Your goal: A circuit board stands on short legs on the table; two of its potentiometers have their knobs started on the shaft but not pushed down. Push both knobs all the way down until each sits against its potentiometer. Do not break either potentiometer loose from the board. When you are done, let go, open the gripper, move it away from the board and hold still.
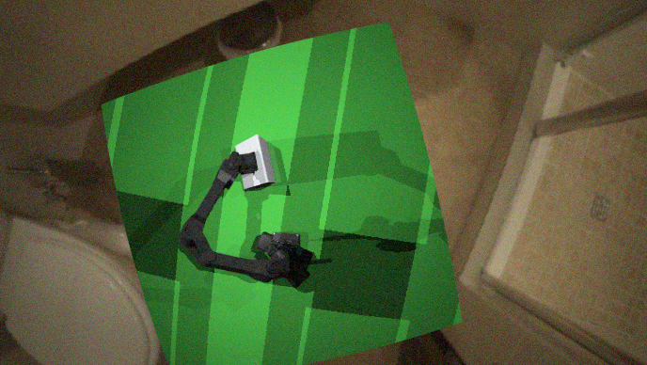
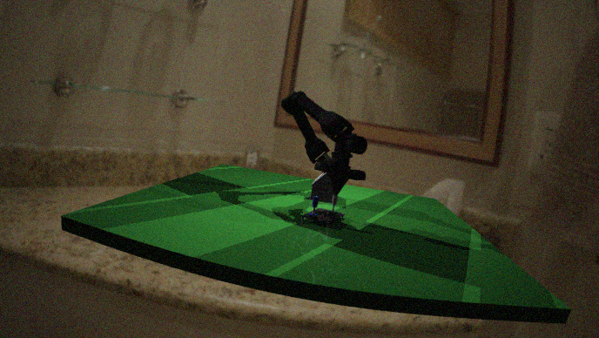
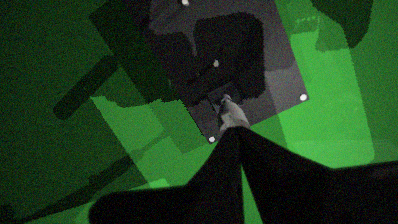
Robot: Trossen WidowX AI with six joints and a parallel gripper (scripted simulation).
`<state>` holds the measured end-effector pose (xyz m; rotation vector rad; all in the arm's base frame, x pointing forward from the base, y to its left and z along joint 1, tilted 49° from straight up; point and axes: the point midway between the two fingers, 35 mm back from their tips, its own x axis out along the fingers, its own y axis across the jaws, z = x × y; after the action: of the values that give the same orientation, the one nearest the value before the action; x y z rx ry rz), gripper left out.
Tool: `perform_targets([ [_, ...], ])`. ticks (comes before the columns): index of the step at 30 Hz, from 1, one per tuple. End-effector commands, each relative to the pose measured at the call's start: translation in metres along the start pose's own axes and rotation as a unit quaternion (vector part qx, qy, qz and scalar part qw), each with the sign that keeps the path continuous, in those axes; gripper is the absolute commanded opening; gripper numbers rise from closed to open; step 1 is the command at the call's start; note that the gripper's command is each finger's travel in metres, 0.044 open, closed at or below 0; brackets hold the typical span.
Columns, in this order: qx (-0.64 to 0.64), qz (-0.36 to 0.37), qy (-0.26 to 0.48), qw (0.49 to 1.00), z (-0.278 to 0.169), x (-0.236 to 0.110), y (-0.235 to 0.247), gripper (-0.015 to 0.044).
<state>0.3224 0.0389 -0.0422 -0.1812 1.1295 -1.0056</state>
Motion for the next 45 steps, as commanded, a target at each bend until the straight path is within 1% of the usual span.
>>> perform_targets([
  [1,0.001,-0.001,0.000,1.000,0.001,0.004,0.000,0.0000],
  [45,0.001,-0.002,-0.001,1.000,0.001,0.022,0.000,0.0000],
])
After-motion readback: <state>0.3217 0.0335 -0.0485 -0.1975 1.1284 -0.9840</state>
